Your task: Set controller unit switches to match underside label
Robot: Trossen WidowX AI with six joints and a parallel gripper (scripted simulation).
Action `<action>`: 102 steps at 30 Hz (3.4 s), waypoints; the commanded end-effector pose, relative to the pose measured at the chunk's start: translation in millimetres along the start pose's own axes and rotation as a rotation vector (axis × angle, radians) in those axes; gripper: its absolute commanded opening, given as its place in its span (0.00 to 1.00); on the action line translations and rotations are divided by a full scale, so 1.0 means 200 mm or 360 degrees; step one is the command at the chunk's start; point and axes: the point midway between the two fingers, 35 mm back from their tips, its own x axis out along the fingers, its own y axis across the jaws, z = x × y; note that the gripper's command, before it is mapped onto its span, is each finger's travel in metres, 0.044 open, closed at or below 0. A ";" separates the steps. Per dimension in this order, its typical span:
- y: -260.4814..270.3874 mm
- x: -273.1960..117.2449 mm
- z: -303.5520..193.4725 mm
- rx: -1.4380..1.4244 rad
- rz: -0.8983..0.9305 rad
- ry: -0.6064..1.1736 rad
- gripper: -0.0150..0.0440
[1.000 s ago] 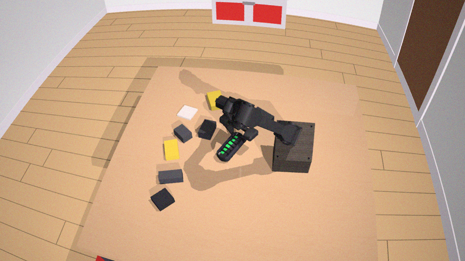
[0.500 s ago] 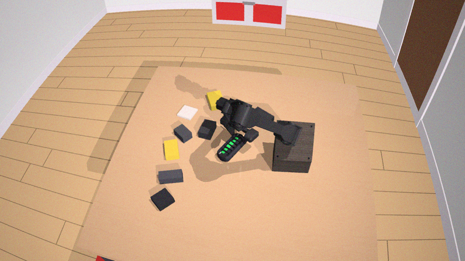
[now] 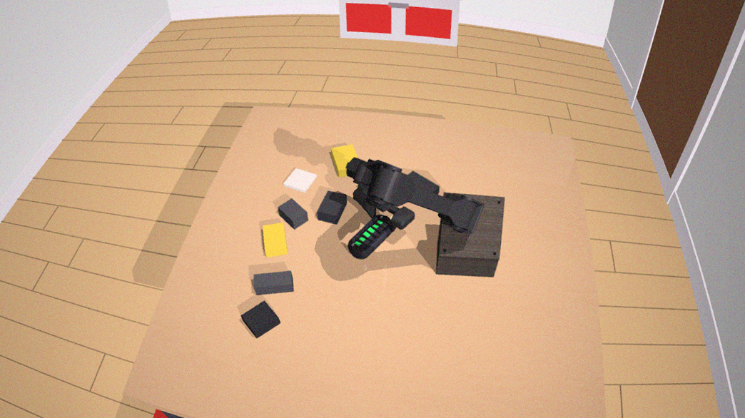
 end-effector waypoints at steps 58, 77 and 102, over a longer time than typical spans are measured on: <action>0.00 -0.24 0.00 -0.0083 -0.0008 0.0013 1.00; 0.01 -0.08 0.00 -0.0082 -0.0006 0.0013 1.00; 0.00 0.00 0.00 -0.0079 -0.0007 0.0017 0.85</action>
